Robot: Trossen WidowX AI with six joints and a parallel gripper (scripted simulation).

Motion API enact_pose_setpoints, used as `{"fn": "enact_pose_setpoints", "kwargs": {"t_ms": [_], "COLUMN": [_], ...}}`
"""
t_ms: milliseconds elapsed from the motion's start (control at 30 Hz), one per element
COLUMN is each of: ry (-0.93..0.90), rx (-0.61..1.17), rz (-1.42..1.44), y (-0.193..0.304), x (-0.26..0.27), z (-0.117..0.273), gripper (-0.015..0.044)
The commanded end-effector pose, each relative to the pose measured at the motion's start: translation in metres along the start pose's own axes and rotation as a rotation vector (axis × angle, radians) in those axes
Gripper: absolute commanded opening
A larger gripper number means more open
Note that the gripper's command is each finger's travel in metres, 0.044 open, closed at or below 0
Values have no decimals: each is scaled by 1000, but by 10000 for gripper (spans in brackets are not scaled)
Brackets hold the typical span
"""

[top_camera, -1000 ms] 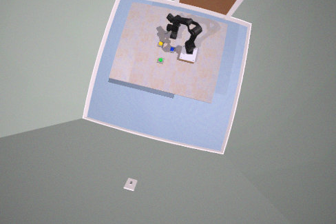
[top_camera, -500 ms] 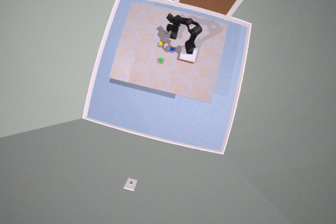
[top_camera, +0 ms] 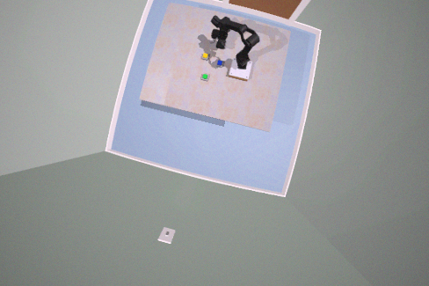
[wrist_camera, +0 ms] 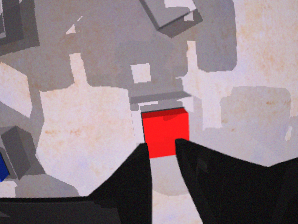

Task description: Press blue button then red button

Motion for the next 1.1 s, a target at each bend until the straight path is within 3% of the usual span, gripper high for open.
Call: {"fn": "enact_pose_setpoints", "kwargs": {"t_ms": [0,333,567,833,1067], "ry": [-6,-21,-24,-29,-29], "rx": [-5,5,6,-2,-4], "rz": [9,8,8,8,8], "y": [-18,-48,-29,34,42], "x": [25,146,240,334,341], "z": [7,28,45,65,67], "gripper": [151,400,400,400,400]}}
Point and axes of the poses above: the point midway between the two fingers, 35 mm back from their tips, its own z axis back along the fingers, its own x axis across the jaws, y = z × x, the point moved 8 cm from there along z, back along the fingers, and after that the axes turned 14 degrees about -z, right-handed, at the moved point
